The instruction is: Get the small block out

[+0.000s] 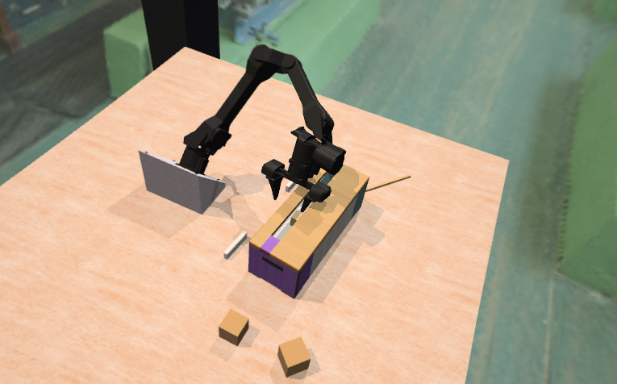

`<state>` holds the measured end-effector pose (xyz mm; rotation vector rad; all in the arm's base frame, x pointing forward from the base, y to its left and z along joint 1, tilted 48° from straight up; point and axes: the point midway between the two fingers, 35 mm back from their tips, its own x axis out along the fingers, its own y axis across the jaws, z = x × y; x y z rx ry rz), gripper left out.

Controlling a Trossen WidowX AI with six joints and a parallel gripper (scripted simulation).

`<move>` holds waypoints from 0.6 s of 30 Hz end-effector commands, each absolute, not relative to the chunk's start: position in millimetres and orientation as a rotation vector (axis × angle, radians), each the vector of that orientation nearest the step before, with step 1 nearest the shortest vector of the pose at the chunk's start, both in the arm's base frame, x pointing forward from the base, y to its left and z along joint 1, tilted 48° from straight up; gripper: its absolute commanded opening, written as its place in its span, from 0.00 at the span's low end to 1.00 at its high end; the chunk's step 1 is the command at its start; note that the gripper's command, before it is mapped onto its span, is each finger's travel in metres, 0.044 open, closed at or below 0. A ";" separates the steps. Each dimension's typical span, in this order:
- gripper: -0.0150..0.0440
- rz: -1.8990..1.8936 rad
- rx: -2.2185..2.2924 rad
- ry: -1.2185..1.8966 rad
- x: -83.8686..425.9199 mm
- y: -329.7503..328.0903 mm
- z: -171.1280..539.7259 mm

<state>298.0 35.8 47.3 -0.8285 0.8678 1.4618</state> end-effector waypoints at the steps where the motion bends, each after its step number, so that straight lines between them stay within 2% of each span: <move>1: 0.93 1.467 -0.827 0.876 295.9 28.5 37.3; 18: 0.93 1.467 -0.829 0.877 295.0 -1.3 4.8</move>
